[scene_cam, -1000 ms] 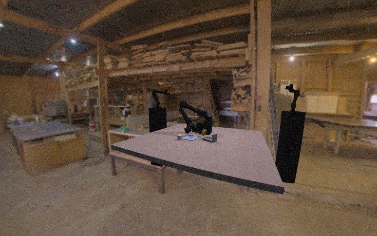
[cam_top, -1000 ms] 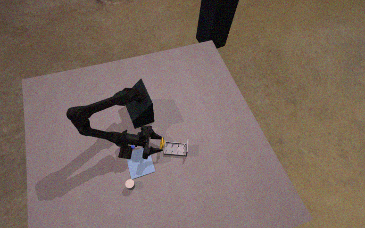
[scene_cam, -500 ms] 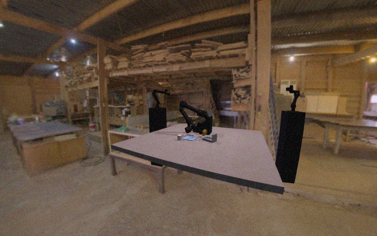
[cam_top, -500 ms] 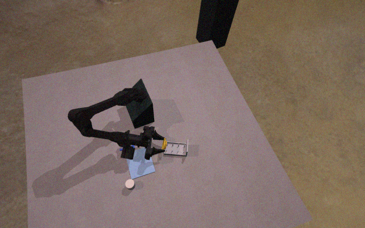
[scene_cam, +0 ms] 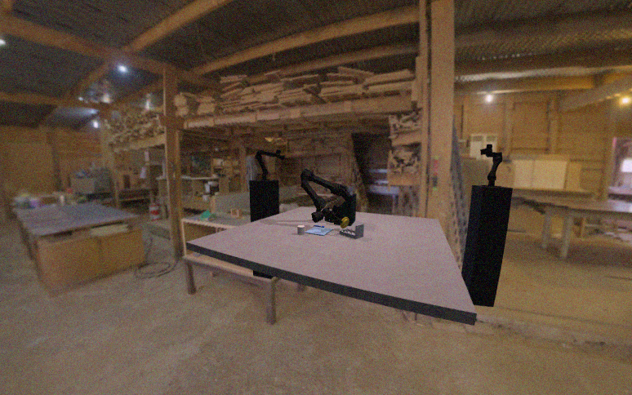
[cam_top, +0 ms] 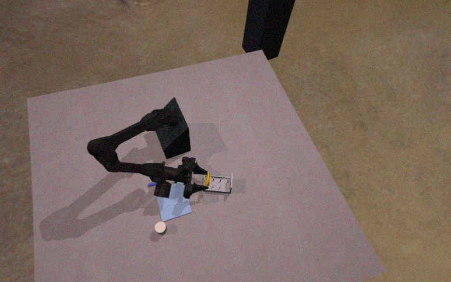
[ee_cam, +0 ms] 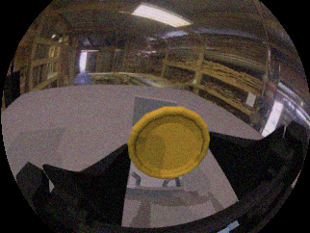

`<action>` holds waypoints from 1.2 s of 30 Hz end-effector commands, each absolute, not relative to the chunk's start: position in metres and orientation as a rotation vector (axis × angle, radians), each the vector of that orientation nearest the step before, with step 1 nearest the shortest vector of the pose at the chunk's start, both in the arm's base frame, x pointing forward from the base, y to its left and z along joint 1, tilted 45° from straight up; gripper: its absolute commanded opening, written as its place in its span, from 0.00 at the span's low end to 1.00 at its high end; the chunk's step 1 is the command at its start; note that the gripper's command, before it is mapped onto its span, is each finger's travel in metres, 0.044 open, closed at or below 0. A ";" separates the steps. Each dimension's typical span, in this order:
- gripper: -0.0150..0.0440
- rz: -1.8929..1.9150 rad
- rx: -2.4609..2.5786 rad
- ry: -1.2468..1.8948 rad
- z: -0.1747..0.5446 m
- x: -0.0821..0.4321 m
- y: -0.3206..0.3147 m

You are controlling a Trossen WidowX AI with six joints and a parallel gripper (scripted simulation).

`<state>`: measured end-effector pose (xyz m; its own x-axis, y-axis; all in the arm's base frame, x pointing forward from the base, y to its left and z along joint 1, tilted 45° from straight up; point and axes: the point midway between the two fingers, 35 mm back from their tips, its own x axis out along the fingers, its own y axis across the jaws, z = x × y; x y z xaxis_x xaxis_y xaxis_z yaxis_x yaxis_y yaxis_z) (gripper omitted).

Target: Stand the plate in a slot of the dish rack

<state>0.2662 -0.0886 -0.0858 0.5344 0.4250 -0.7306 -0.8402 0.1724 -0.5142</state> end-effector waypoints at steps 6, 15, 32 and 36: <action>0.25 0.951 -1.045 0.479 -0.095 0.267 -0.079; 0.25 0.947 -1.056 0.473 -0.099 0.269 -0.075; 0.25 0.943 -1.063 0.476 -0.112 0.266 -0.085; 0.25 0.943 -1.061 0.479 -0.111 0.265 -0.085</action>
